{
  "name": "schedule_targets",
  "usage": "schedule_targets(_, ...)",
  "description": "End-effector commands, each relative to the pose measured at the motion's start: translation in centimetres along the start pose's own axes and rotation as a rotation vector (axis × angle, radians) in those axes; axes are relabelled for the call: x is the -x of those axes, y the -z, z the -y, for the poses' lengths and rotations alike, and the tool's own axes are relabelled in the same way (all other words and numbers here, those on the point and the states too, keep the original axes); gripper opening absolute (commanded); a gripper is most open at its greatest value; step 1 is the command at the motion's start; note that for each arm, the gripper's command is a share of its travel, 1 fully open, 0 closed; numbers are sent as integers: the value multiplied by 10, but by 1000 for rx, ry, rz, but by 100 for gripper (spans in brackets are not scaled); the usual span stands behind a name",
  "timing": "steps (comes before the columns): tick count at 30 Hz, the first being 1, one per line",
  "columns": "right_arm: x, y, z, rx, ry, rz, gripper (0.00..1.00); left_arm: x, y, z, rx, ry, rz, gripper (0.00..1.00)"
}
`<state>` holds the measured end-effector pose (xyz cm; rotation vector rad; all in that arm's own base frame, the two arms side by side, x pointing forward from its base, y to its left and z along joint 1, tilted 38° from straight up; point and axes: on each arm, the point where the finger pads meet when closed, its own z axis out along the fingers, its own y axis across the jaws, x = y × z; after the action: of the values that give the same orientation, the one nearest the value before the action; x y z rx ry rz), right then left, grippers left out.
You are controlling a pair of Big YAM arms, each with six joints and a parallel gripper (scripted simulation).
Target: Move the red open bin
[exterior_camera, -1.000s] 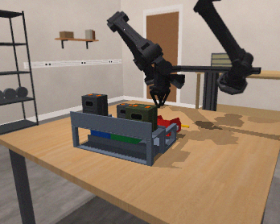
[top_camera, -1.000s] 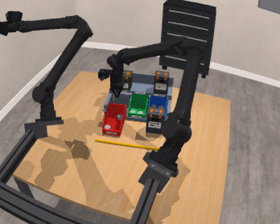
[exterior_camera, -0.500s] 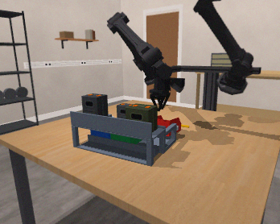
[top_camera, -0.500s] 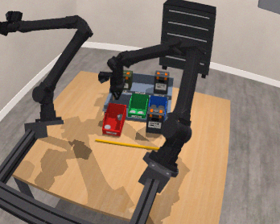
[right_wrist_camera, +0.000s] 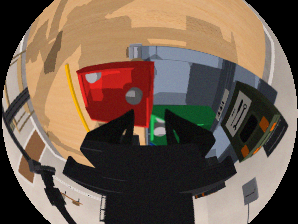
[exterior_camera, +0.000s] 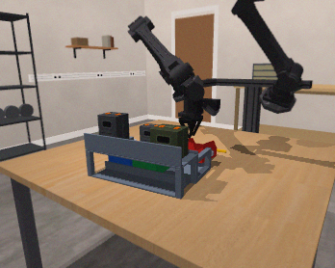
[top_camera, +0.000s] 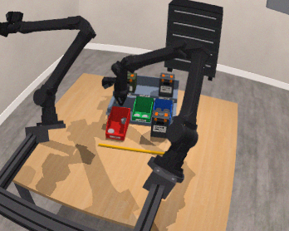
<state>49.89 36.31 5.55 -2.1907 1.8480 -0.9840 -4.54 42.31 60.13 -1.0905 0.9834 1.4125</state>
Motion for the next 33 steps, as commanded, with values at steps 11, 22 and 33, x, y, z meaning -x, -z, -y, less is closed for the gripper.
schedule_targets(11,4,-11,5,-11,-4,12,43,40,4,-5,8,5,51,100)
schedule_targets(22,6,-2,7,-24,-4,22,43,40,4,-5,8,5,51,100)
schedule_targets(33,4,-9,4,-15,-4,17,43,40,4,-5,8,5,51,100)
